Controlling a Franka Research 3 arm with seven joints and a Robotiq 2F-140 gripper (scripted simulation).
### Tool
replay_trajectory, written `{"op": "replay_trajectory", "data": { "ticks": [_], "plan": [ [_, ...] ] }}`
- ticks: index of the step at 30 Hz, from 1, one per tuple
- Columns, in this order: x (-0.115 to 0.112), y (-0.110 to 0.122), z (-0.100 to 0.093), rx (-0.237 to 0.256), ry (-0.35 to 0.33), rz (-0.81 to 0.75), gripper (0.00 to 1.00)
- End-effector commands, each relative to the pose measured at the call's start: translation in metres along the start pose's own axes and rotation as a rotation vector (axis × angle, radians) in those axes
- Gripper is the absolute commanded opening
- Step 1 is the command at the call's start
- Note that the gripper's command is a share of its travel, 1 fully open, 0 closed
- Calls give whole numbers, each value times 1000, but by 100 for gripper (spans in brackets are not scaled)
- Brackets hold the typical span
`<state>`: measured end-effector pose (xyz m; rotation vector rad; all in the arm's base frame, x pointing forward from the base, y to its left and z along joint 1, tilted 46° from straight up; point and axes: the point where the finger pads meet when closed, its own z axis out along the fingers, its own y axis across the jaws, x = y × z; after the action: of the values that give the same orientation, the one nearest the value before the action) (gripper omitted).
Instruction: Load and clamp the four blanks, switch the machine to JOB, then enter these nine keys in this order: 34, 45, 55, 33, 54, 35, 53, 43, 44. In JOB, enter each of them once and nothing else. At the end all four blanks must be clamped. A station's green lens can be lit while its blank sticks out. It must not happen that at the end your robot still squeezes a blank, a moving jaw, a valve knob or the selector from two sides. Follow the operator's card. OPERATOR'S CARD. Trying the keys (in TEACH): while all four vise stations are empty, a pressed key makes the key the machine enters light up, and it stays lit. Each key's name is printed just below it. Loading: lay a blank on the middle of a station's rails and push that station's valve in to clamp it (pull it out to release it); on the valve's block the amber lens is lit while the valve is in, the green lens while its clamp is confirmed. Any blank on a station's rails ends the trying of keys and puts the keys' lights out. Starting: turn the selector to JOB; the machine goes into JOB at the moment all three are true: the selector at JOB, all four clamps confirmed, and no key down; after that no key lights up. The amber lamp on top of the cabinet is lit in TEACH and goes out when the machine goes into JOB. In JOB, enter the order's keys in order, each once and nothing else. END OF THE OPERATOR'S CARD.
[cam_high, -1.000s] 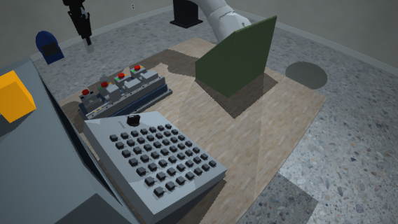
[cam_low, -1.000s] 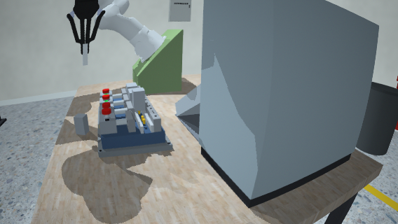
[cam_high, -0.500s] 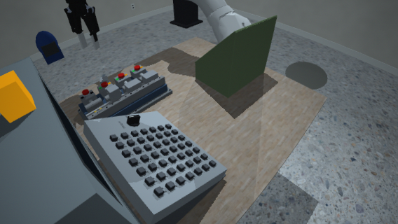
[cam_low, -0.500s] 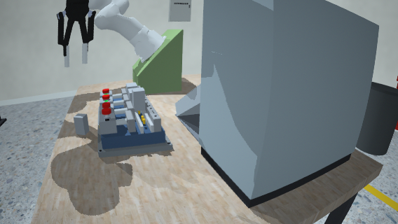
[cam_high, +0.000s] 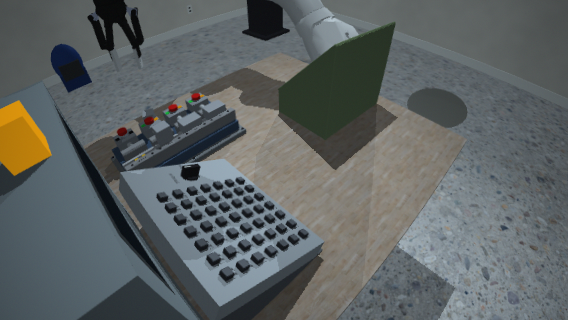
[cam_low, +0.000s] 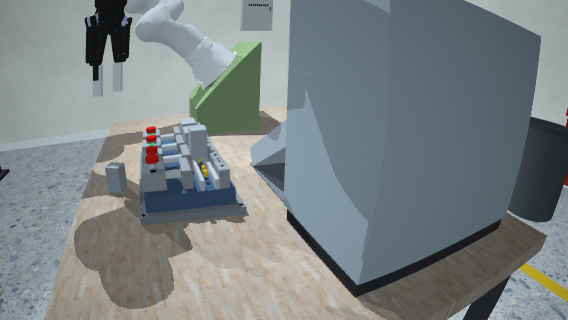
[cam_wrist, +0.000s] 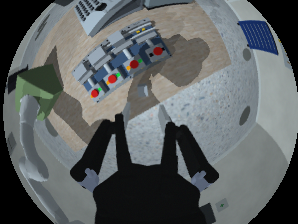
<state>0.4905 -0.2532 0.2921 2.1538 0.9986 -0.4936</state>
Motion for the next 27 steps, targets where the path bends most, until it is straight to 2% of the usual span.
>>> {"op": "replay_trajectory", "data": {
  "ticks": [1,21,27],
  "plan": [
    [-1,0,0,31,2,-227,40],
    [-1,-1,4,31,2,-227,40],
    [-1,-1,17,31,2,-227,40]
  ]
}}
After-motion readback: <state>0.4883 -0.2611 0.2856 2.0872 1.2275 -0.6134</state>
